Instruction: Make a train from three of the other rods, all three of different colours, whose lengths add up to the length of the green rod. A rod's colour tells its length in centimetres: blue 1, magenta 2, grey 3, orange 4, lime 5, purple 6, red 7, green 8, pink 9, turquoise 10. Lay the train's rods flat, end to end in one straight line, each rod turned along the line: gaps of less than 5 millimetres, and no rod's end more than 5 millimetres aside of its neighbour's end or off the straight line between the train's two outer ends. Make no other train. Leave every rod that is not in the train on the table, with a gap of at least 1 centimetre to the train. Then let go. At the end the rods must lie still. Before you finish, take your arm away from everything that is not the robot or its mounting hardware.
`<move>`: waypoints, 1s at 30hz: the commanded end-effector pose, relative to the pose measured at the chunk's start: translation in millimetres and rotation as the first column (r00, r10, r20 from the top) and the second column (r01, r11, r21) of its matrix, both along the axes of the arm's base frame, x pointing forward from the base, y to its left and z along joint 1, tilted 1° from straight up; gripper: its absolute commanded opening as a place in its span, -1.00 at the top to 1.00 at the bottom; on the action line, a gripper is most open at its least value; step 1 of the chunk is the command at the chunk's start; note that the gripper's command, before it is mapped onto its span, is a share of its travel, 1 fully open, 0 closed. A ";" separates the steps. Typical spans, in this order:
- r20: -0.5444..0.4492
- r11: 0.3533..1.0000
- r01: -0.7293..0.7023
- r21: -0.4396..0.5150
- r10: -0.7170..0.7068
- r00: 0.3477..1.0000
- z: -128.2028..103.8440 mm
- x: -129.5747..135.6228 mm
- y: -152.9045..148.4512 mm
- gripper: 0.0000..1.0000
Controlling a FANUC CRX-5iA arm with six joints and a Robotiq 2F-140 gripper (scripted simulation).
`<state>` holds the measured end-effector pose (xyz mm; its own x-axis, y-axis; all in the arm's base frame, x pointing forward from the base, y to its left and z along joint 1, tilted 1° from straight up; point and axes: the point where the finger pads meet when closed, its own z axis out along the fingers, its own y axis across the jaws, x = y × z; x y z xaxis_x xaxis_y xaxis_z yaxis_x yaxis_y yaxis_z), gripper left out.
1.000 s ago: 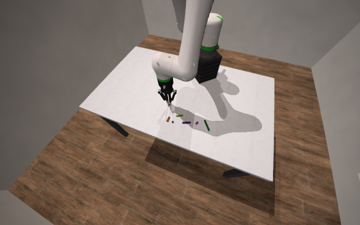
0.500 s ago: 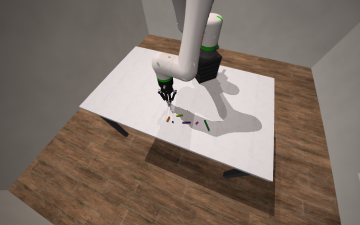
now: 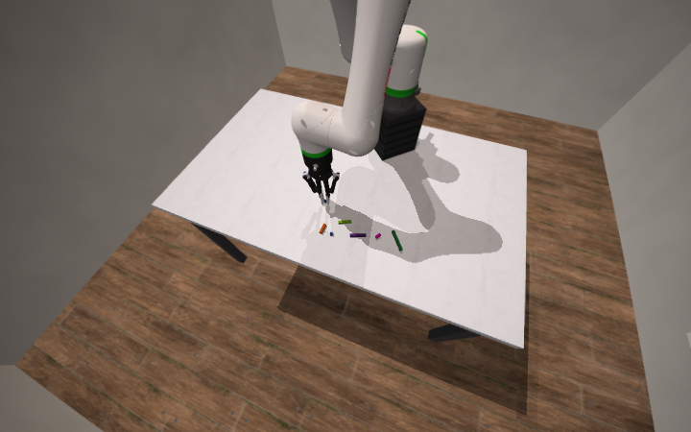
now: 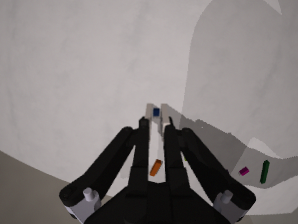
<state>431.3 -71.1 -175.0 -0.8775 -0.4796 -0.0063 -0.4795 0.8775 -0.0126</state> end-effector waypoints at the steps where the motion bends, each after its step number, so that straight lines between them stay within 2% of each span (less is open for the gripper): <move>1: 0.000 1.000 0.000 0.000 0.000 1.000 0.1 0.2 -0.1 0.75; 21: 0.000 1.000 0.000 0.000 0.000 1.000 3.1 0.1 0.0 0.71; 30: 0.000 1.000 0.000 0.000 0.000 1.000 37.7 -0.3 0.2 0.71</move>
